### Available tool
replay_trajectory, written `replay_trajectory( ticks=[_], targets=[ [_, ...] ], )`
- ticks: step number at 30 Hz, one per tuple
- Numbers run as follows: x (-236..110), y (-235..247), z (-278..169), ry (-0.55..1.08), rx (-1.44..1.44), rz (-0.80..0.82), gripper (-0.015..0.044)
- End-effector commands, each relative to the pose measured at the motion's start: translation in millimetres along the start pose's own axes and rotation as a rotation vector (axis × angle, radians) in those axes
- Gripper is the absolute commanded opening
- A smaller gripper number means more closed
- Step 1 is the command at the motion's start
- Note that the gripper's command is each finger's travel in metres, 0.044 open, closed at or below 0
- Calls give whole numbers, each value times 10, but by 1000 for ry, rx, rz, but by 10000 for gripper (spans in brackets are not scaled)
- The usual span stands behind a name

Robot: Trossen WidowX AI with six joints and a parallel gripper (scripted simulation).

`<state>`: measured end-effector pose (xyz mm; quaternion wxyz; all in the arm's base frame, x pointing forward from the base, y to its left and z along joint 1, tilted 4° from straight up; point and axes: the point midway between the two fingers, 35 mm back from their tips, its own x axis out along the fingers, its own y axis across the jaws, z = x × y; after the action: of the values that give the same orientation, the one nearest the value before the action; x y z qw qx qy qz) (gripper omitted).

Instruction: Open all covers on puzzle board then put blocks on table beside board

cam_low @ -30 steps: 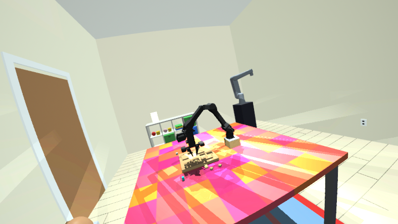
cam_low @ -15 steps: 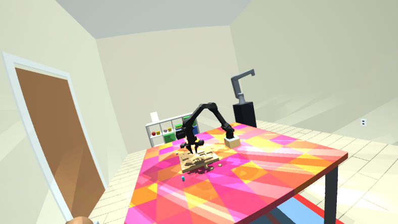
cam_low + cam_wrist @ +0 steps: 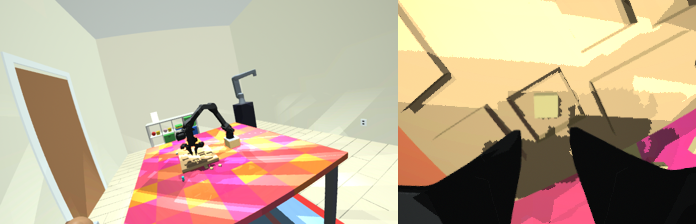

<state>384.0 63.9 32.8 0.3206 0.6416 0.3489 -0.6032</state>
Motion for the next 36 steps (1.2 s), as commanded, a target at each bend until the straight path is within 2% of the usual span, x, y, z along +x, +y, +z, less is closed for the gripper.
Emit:
replay_trajectory(
  ticks=[1, 36],
  targets=[
    [145, -20, 12, -2, 5, -10, 144],
    [193, -25, 19, -2, 5, -10, 144]
  ],
)
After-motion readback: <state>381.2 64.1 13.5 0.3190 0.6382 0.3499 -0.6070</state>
